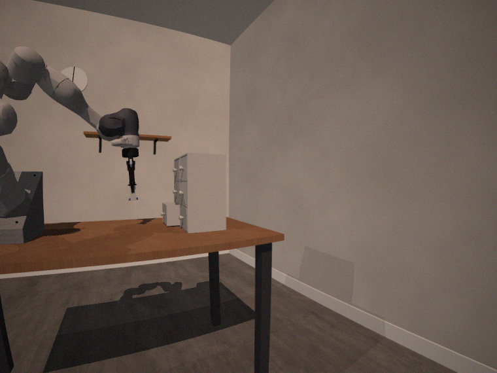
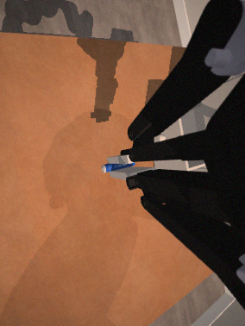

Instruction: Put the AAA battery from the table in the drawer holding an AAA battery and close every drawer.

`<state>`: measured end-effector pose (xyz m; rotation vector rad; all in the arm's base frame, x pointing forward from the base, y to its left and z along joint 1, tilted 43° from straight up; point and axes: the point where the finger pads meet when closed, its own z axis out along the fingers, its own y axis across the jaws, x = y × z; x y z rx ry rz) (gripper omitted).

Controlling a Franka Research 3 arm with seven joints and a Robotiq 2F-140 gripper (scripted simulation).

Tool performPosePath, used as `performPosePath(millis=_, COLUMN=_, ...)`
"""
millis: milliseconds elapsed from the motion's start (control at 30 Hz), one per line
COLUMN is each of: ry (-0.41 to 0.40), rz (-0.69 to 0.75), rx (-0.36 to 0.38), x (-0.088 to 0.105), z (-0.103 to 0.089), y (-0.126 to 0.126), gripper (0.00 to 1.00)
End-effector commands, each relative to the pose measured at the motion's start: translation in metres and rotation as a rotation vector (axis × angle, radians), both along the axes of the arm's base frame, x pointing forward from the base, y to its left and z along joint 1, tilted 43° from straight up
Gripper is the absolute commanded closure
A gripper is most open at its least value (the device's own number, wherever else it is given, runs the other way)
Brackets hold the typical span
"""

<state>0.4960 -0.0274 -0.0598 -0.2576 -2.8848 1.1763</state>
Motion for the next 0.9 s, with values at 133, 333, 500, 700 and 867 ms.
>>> performPosePath(millis=133, ry=-0.125, rz=0.114, rx=-0.015, x=0.005, z=-0.002, y=0.001, gripper=0.97)
performPosePath(millis=333, ry=-0.277, rz=0.262, rx=-0.048, x=0.0, z=-0.004, y=0.0, gripper=0.97)
performPosePath(millis=500, ry=-0.38, rz=0.363, rx=-0.07, x=-0.004, z=-0.005, y=0.0, gripper=0.97)
performPosePath(millis=700, ry=-0.486, rz=0.467, rx=-0.092, x=-0.008, z=-0.007, y=-0.001, gripper=0.97)
performPosePath(millis=867, ry=-0.55, rz=0.53, rx=-0.106, x=-0.01, z=-0.008, y=-0.002, gripper=0.97)
